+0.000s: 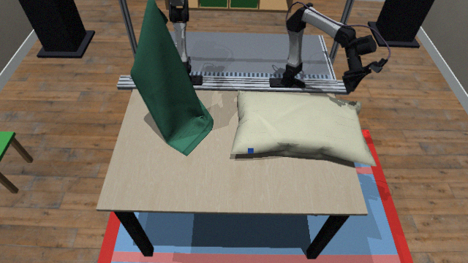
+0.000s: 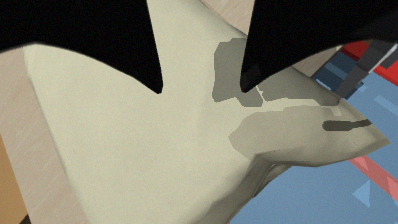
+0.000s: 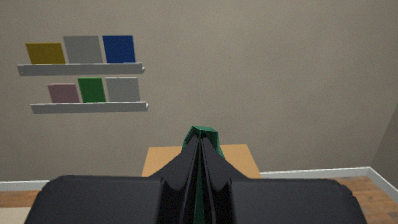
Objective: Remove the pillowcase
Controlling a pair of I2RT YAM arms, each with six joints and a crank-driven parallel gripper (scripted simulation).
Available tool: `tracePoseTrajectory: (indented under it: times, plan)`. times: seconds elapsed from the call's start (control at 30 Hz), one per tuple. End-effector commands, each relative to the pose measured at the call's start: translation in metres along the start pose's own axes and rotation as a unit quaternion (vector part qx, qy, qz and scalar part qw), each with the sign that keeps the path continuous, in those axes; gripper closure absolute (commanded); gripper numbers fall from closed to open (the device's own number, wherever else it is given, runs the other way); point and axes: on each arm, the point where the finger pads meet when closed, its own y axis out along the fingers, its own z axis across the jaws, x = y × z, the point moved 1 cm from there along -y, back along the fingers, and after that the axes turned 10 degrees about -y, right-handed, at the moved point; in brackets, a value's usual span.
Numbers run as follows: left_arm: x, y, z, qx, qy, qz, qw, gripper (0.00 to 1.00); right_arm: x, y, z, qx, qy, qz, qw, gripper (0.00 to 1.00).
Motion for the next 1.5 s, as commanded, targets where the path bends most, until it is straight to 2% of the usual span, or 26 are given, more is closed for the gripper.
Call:
tracePoseTrajectory:
  times: [0.0, 0.23, 0.33, 0.77, 0.87, 1.0, 1.23, 1.3, 1.47]
  plan:
    - [0.009, -0.011, -0.029, -0.030, 0.074, -0.076, 0.994, 0.37, 0.026, -0.008, -0.004, -0.002, 0.006, -0.037, 0.999, 0.99]
    - [-0.010, -0.026, -0.074, -0.083, 0.157, -0.128, 0.976, 0.37, 0.026, -0.008, -0.004, -0.002, 0.006, -0.037, 0.999, 0.99]
    - [-0.013, -0.027, -0.080, -0.090, 0.167, -0.133, 0.973, 0.37, 0.026, -0.008, -0.004, -0.002, 0.006, -0.037, 0.999, 0.99]
    - [-0.043, -0.061, -0.164, -0.206, 0.267, -0.216, 0.916, 0.37, 0.026, -0.008, -0.004, -0.002, 0.006, -0.037, 0.999, 0.99]
    - [-0.045, -0.063, -0.170, -0.215, 0.273, -0.221, 0.911, 0.37, 0.026, -0.008, -0.004, -0.002, 0.006, -0.037, 0.999, 0.99]
    - [-0.051, -0.084, -0.196, -0.255, 0.289, -0.251, 0.888, 0.37, 0.026, -0.008, -0.004, -0.002, 0.006, -0.037, 0.999, 0.99]
    - [-0.061, -0.101, -0.244, -0.313, 0.309, -0.282, 0.853, 0.37, 0.026, -0.008, -0.004, -0.002, 0.006, -0.037, 0.999, 0.99]
    - [-0.055, -0.123, -0.264, -0.339, 0.306, -0.307, 0.835, 0.37, 0.026, -0.008, -0.004, -0.002, 0.006, -0.037, 0.999, 0.99]
    - [-0.062, -0.124, -0.271, -0.348, 0.307, -0.305, 0.831, 0.37, 0.026, -0.008, -0.004, -0.002, 0.006, -0.037, 0.999, 0.99]
